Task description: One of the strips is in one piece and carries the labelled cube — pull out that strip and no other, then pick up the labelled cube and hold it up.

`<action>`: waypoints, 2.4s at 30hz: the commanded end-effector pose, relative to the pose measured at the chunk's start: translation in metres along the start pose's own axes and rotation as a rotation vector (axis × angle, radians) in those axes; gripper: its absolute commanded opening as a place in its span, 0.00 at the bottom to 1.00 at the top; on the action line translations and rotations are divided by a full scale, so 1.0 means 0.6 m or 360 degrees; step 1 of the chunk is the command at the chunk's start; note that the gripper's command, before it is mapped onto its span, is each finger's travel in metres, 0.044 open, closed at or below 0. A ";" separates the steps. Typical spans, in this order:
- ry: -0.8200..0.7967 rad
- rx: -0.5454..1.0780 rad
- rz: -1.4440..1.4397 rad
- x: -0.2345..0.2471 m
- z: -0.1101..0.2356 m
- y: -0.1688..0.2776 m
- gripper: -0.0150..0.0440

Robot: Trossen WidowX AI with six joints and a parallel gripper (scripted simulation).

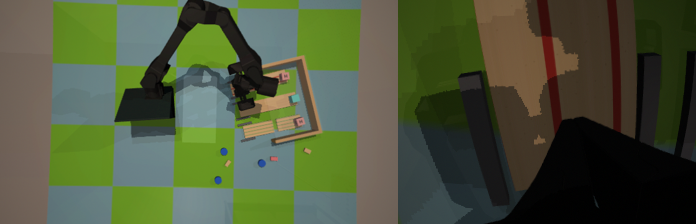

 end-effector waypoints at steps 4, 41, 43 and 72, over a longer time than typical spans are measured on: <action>-0.0011 0.0020 -0.0012 0.005 -0.005 0.024 0.25; -0.0012 0.0023 -0.0016 0.028 -0.007 0.116 0.25; -0.0012 0.0023 -0.0016 0.029 -0.007 0.120 0.25; -0.0012 0.0026 -0.0019 0.046 -0.006 0.191 0.25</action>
Point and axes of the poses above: the point midway between the two fingers, 35 mm back from their tips, its own z axis back along the fingers, its own x axis across the jaws, y = z × x, the point moved 4 cm from there along z, back along the fingers, and after that the axes turned 12 degrees about z, right-handed, at the moved point
